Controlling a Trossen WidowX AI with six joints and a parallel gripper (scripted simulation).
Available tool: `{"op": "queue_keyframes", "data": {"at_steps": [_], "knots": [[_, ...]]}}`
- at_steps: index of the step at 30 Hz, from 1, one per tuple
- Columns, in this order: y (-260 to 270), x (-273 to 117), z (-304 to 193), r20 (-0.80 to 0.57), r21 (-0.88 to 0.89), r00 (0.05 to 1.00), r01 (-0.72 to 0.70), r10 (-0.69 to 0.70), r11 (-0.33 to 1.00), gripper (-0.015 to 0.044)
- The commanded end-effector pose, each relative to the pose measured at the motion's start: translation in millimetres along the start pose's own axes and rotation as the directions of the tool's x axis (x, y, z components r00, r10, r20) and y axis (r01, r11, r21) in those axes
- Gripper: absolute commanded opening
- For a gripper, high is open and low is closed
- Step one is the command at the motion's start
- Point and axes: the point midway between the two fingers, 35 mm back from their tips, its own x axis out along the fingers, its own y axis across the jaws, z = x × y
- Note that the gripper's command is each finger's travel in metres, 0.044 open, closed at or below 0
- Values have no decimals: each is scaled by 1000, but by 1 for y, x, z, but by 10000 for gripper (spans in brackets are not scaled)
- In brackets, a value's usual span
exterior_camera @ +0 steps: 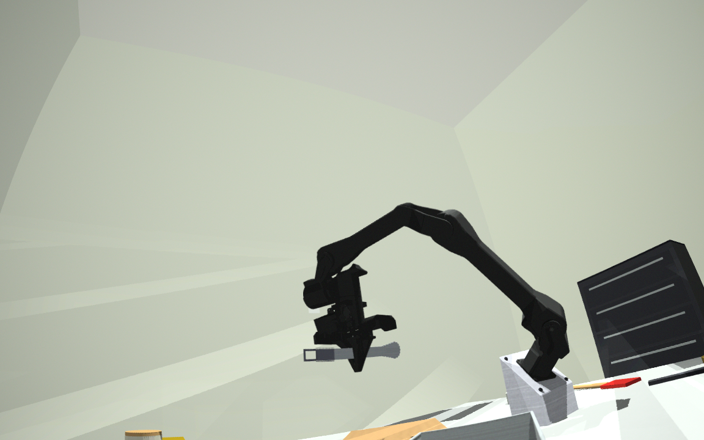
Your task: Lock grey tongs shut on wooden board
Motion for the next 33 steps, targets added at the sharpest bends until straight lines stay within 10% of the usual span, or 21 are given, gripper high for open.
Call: {"op": "queue_keyframes", "data": {"at_steps": [1,16,33], "knots": [[-16,-1,-31,-3,-89,1000,7,-7,996,-150],[-48,10,-138,-3,-382,1000,-9,8,924,-150],[-48,18,-141,-128,-393,992,-50,-1,918,-150]]}}
